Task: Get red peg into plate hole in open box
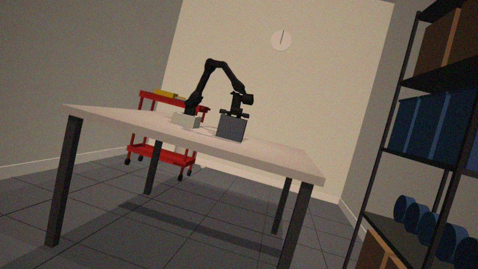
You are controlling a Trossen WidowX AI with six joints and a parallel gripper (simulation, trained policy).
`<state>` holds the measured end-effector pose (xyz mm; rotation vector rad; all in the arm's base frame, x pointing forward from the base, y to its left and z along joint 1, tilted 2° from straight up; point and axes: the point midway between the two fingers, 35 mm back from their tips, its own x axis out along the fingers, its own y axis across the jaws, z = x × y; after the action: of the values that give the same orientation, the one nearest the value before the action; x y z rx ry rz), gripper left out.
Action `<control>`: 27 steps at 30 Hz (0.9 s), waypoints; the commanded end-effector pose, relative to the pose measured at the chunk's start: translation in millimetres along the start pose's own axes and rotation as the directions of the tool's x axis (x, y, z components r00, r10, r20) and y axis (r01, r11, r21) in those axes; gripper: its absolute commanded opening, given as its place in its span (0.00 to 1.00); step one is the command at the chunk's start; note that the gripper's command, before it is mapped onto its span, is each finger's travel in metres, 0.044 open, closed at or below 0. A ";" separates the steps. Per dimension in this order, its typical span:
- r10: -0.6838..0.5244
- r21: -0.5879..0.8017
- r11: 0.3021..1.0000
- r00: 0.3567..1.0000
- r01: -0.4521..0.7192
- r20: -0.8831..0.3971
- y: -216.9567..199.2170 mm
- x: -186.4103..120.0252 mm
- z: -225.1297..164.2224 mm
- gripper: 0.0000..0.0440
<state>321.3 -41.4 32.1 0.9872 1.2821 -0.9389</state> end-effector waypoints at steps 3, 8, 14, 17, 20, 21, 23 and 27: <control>0.001 -0.011 1.000 1.000 -0.002 -0.020 4.6 -0.2 0.8 0.24; 0.009 -0.002 1.000 0.998 -0.009 -0.067 8.3 -6.0 4.7 0.34; 0.040 0.020 0.999 0.990 -0.038 -0.135 13.3 -16.0 7.9 0.39; 0.053 0.029 0.998 0.985 -0.049 -0.166 15.3 -21.0 8.9 0.41; 0.068 0.037 0.997 0.979 -0.062 -0.191 17.3 -26.5 10.4 0.44; 0.074 0.040 0.997 0.977 -0.067 -0.199 17.9 -28.2 11.1 0.44; 0.085 0.047 0.996 0.973 -0.076 -0.213 19.0 -31.5 12.4 0.46; 0.107 0.061 0.994 0.966 -0.095 -0.237 21.5 -38.3 15.2 0.49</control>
<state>339.8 -47.5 65.7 1.2050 1.4034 -0.8158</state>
